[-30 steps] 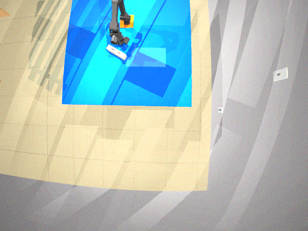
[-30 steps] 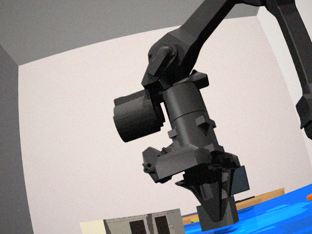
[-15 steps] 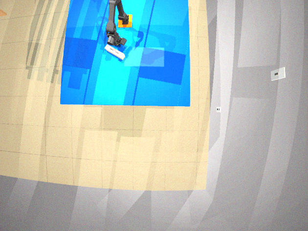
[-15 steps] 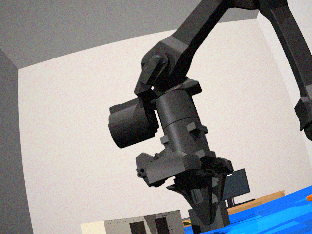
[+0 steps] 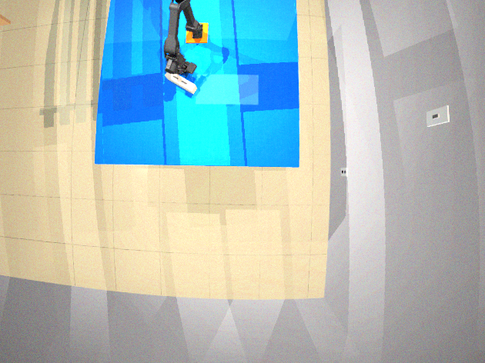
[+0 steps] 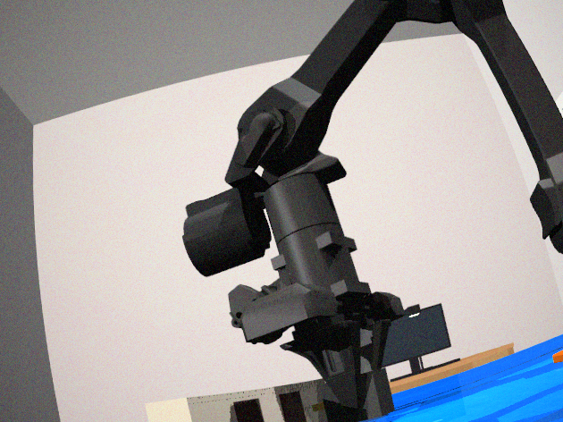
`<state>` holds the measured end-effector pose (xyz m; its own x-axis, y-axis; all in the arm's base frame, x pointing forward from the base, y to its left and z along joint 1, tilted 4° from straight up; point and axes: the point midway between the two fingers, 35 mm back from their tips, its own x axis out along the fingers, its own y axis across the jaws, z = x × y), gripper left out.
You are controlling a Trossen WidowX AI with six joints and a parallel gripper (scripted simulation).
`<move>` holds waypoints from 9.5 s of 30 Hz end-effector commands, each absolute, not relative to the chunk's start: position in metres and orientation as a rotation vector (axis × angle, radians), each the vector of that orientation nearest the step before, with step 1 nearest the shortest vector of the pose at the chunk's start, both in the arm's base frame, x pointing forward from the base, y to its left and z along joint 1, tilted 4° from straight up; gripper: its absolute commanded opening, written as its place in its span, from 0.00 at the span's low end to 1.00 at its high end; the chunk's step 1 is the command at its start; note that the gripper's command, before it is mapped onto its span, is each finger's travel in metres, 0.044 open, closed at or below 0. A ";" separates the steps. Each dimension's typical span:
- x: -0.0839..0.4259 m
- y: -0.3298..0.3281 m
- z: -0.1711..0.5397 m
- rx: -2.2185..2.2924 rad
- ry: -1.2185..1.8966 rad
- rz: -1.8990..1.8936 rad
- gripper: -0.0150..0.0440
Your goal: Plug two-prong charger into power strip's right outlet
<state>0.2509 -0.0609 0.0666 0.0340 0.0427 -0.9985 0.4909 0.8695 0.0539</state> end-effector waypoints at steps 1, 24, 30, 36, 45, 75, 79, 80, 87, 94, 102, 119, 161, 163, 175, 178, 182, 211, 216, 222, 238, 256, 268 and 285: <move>0.257 -0.065 0.067 0.447 1.507 -0.360 0.25; 0.263 -0.070 0.067 0.452 1.505 -0.364 0.25; 0.264 -0.070 0.067 0.452 1.505 -0.364 0.25; 0.266 -0.071 0.067 0.452 1.505 -0.364 0.25; 0.268 -0.072 0.067 0.452 1.505 -0.364 0.25; 0.271 -0.074 0.067 0.452 1.504 -0.364 0.25; 0.272 -0.075 0.068 0.452 1.504 -0.364 0.25; 0.272 -0.075 0.068 0.452 1.504 -0.364 0.25; 0.275 -0.076 0.068 0.452 1.504 -0.365 0.25; 0.277 -0.077 0.068 0.452 1.504 -0.365 0.25; 0.279 -0.079 0.068 0.452 1.503 -0.365 0.25; 0.283 -0.081 0.069 0.452 1.503 -0.365 0.25; 0.293 -0.087 0.068 0.451 1.502 -0.365 0.25; 0.293 -0.087 0.068 0.451 1.502 -0.365 0.25; 0.292 -0.086 0.068 0.451 1.502 -0.365 0.25; 0.292 -0.086 0.067 0.451 1.502 -0.365 0.25; 0.291 -0.086 0.067 0.451 1.502 -0.365 0.25; 0.286 -0.083 0.068 0.457 1.524 -0.362 0.57; 0.286 -0.083 0.068 0.457 1.524 -0.362 0.79; 0.285 -0.083 0.068 0.457 1.524 -0.362 1.00; 0.281 -0.081 0.067 0.455 1.515 -0.363 1.00; 0.276 -0.077 0.067 0.452 1.505 -0.364 1.00; 0.267 -0.072 0.067 0.452 1.505 -0.364 1.00; 0.248 -0.060 0.065 0.453 1.507 -0.364 1.00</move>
<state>0.2529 -0.0621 0.0653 0.0371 0.0523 -0.9979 0.4963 0.8658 0.0638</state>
